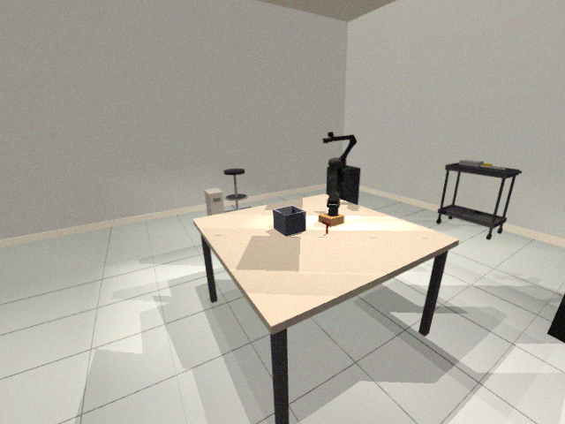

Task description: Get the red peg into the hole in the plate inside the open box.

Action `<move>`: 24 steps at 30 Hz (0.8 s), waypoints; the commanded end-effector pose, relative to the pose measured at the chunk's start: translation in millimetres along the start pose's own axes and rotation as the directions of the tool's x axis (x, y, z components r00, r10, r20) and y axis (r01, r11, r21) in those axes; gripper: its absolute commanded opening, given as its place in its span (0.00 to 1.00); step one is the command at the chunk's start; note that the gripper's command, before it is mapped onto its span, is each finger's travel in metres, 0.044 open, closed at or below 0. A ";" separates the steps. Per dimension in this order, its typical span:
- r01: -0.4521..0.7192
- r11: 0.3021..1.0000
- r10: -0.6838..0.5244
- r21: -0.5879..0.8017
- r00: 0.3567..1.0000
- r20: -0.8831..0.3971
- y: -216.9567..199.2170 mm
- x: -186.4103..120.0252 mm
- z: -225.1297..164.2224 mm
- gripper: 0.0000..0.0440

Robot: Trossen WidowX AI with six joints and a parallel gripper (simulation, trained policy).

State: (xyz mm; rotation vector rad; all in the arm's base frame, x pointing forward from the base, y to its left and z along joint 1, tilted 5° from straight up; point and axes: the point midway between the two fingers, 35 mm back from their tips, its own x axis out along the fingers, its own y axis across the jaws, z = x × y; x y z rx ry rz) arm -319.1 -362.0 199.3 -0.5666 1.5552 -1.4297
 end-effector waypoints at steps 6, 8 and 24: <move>0.048 0.995 -0.059 0.087 0.989 0.133 -47.5 -4.8 84.9 1.00; 0.053 0.993 -0.071 0.110 0.984 0.166 -56.7 -8.5 105.1 1.00; 0.031 0.954 -0.163 0.299 0.889 0.427 -117.8 -73.0 254.5 1.00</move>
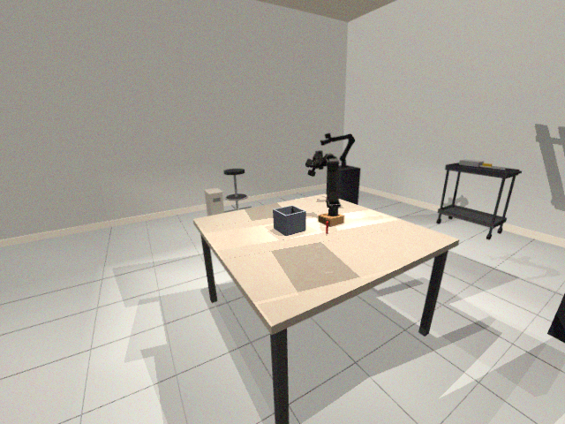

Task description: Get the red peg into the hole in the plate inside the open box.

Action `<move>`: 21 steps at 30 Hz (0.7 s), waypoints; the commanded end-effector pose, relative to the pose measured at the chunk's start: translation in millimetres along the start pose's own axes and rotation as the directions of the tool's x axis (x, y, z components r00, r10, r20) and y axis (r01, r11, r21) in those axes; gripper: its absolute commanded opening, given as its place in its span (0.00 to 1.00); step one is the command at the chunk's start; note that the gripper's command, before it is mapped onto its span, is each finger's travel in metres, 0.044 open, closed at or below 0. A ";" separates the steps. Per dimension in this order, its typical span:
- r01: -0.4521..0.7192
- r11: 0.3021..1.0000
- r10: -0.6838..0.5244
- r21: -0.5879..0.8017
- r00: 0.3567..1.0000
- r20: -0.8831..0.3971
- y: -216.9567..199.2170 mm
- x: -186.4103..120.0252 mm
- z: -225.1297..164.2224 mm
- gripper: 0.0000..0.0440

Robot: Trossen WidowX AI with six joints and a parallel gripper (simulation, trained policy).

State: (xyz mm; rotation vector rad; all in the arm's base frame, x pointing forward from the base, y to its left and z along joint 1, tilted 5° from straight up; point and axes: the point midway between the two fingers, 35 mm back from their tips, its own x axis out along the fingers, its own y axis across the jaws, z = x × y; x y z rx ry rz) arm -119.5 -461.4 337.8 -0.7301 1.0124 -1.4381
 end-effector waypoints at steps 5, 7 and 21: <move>0.003 0.994 -0.018 0.105 0.990 0.138 -11.2 -16.6 78.0 1.00; -0.006 0.991 -0.017 0.135 0.985 0.174 -11.8 -22.2 97.1 1.00; -0.161 0.926 0.010 0.341 0.914 0.405 -6.9 -77.9 212.7 1.00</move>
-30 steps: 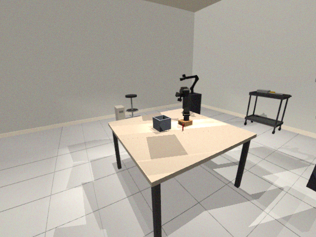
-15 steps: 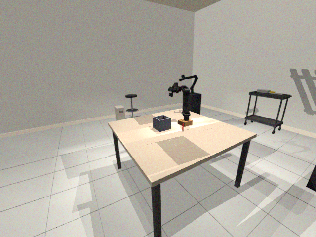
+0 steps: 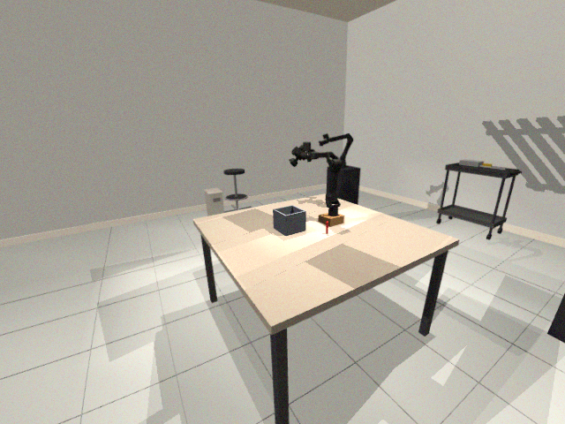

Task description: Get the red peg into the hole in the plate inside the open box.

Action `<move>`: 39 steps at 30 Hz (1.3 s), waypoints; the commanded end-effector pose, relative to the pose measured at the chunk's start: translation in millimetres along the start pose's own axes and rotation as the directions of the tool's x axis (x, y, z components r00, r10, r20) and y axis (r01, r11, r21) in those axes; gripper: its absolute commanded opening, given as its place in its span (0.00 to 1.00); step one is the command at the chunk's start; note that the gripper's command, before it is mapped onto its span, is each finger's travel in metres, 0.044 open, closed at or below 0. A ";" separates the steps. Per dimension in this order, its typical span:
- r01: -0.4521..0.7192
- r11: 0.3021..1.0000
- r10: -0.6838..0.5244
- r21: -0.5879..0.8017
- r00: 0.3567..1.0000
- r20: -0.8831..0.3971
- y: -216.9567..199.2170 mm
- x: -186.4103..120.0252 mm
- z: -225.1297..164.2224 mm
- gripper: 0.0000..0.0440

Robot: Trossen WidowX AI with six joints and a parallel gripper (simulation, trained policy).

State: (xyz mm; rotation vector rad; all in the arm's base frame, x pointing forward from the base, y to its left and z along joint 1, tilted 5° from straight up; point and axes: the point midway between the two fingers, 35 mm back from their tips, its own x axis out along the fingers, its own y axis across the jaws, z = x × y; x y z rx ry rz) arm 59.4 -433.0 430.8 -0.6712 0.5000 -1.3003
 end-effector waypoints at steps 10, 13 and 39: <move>-0.150 0.955 0.107 0.256 0.979 0.175 42.7 -31.5 90.9 1.00; -0.204 0.926 0.141 0.318 0.968 0.209 54.9 -40.8 108.1 1.00; -0.613 0.382 0.491 0.691 0.768 0.410 163.4 -150.5 203.9 1.00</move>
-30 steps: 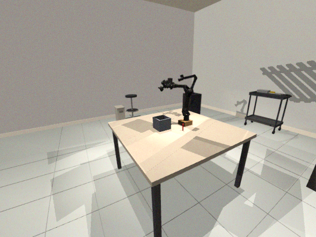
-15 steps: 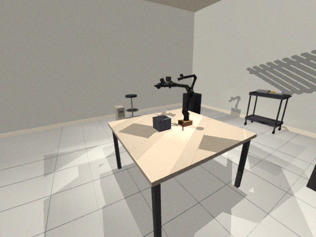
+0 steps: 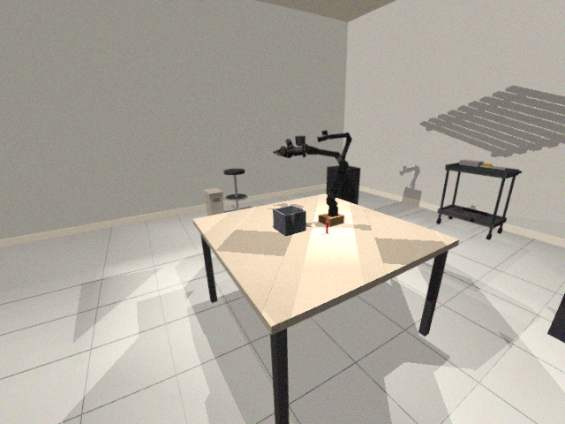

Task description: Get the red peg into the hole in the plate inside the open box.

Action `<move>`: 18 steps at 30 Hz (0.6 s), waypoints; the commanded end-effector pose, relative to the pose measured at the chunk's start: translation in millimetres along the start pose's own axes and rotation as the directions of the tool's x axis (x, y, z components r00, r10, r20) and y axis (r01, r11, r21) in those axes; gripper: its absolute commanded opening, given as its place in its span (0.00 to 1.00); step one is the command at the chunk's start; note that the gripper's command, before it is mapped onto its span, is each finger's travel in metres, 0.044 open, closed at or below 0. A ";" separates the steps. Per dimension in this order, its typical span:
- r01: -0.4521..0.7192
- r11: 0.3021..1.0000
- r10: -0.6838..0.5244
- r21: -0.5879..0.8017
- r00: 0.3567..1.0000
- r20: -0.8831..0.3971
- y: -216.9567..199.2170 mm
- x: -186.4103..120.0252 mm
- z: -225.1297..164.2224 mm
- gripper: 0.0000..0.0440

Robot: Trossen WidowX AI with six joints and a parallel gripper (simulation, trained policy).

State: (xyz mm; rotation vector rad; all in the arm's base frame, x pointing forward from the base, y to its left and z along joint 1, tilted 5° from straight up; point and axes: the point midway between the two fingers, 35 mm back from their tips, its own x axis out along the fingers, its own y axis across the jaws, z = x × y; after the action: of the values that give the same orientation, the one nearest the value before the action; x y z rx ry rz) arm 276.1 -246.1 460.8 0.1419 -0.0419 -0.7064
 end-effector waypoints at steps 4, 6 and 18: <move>-0.088 0.983 0.099 0.162 0.993 -0.065 38.4 -12.0 -16.8 1.00; -0.110 0.971 0.131 0.211 0.987 -0.088 50.0 -15.7 -23.0 1.00; -0.170 0.866 0.315 0.470 0.915 -0.250 113.8 -46.9 -66.6 1.00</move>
State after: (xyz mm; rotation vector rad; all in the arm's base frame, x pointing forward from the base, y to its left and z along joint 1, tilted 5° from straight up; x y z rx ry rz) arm 318.8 -138.9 420.0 0.6144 0.0612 -0.4329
